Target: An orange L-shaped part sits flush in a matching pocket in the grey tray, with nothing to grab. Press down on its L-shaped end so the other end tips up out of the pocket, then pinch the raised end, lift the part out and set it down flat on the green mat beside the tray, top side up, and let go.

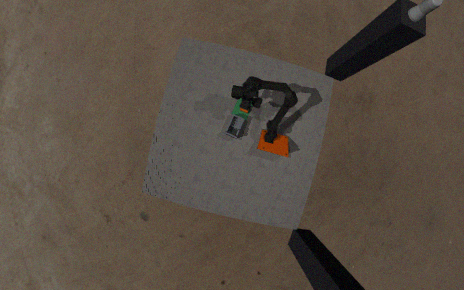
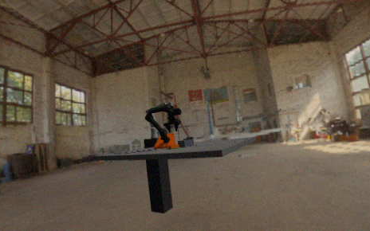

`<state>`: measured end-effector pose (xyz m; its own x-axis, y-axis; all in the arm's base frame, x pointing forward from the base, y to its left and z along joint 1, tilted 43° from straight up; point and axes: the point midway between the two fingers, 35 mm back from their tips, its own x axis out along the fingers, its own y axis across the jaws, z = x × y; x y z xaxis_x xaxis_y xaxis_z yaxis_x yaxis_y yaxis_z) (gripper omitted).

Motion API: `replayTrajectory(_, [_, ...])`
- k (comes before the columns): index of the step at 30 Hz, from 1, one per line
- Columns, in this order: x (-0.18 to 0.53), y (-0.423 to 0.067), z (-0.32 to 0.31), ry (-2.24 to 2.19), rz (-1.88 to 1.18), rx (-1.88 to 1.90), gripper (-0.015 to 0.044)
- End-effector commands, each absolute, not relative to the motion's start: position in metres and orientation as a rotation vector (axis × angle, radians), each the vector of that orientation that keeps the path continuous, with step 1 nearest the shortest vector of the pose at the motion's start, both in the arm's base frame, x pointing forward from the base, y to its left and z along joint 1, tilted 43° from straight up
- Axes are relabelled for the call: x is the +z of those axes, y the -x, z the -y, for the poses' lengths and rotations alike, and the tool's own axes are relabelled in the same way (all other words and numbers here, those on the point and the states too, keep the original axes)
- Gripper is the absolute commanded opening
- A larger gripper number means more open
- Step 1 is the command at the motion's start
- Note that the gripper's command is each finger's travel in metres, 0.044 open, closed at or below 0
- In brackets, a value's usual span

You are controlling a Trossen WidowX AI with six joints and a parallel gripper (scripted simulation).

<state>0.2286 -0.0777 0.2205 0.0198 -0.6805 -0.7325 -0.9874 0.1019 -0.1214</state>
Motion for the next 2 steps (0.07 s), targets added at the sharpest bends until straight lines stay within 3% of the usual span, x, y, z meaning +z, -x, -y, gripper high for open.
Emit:
replayTrajectory(1, [0.2202, -0.2288, 0.0775, 1.646, -1.724, 0.599, 0.0400])
replayTrajectory(2, [0.2202, -0.2288, 0.0775, 1.646, -1.724, 0.599, 0.0400])
